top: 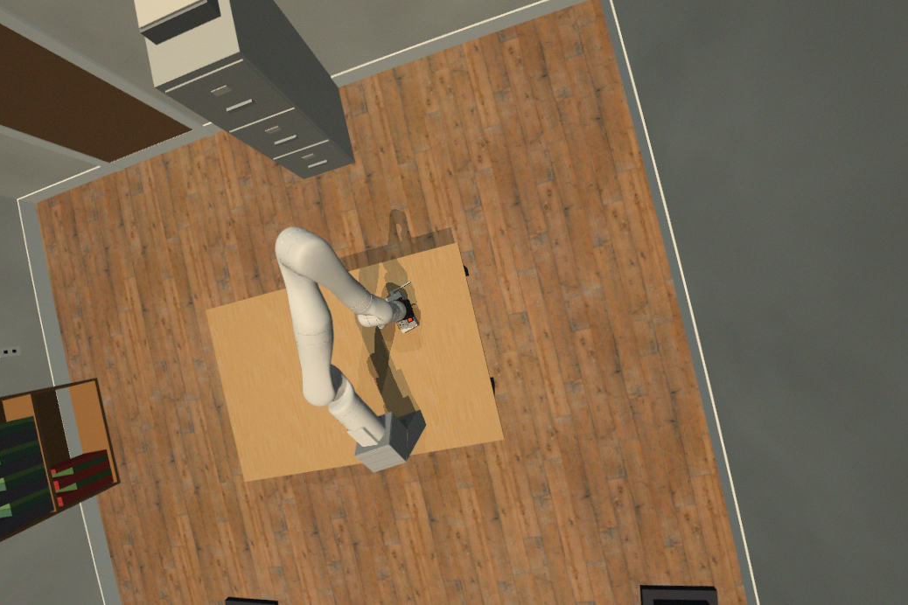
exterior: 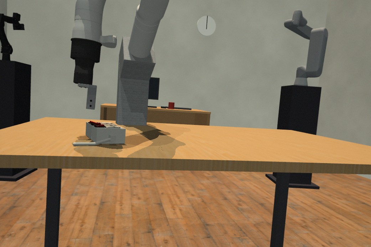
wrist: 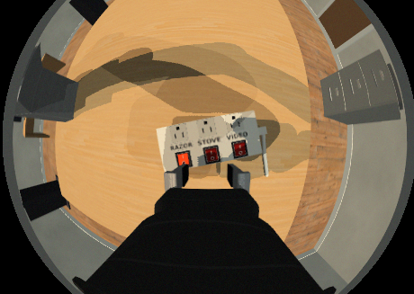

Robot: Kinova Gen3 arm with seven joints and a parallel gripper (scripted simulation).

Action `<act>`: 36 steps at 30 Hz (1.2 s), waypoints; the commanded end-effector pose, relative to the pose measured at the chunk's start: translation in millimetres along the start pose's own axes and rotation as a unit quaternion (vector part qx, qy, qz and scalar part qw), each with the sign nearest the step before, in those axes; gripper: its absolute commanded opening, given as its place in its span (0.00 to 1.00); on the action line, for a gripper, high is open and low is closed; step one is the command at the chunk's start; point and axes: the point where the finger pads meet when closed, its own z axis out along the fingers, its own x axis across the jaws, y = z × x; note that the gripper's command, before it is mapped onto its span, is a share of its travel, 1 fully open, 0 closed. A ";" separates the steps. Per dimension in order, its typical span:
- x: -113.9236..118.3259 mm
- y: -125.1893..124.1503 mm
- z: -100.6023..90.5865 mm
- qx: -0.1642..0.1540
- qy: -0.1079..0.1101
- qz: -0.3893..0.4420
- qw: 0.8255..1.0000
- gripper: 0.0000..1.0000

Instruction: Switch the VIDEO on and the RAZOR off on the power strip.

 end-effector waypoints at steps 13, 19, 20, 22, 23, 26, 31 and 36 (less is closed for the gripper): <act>0.0 0.3 -0.3 0.000 0.000 0.000 1.000 1.00; 7.0 0.6 -3.6 -0.001 0.009 -0.031 0.999 1.00; 8.7 1.0 -4.8 -0.001 0.012 -0.041 0.999 1.00; 13.2 2.0 -7.9 -0.003 0.017 -0.068 0.998 1.00; 15.7 2.1 -10.0 -0.003 0.020 -0.085 0.996 1.00; 23.0 2.2 -17.8 -0.005 0.030 -0.147 0.989 1.00; 28.0 1.8 -27.0 -0.007 0.035 -0.225 0.974 1.00; 35.6 -1.0 -43.8 -0.009 0.042 -0.373 0.927 1.00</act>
